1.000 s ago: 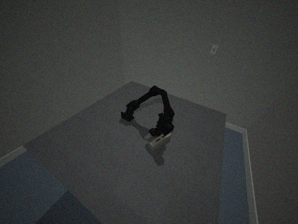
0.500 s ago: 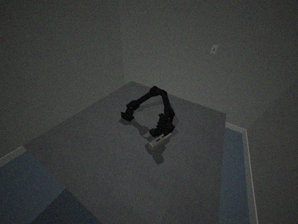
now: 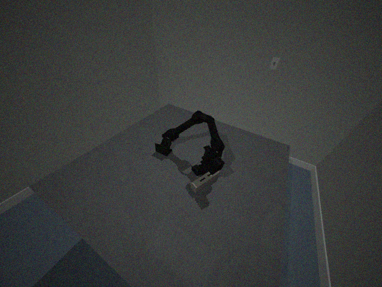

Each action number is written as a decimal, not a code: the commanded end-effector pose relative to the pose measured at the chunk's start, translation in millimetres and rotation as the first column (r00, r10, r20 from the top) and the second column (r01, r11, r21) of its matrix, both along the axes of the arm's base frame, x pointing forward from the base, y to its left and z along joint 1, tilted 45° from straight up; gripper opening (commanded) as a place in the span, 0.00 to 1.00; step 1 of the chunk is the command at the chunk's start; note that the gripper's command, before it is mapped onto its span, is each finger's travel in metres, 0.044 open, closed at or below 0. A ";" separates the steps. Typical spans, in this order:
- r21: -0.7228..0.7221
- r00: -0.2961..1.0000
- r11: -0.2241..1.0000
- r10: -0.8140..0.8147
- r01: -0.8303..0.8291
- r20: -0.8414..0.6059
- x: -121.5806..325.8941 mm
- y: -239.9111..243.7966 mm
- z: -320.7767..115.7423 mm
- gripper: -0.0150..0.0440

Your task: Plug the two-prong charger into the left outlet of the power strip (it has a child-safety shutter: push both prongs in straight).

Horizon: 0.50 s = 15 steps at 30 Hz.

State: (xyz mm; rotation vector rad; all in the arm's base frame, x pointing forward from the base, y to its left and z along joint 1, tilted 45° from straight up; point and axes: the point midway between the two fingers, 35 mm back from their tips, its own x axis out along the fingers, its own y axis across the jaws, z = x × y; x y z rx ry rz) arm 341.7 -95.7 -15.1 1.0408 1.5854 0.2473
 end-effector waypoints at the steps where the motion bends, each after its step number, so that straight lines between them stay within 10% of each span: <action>1: -0.003 1.000 1.000 -0.005 0.005 0.008 3.4 -1.8 0.8 0.25; 15: -0.003 1.000 1.000 -0.005 0.005 0.008 8.3 -4.0 -0.5 0.25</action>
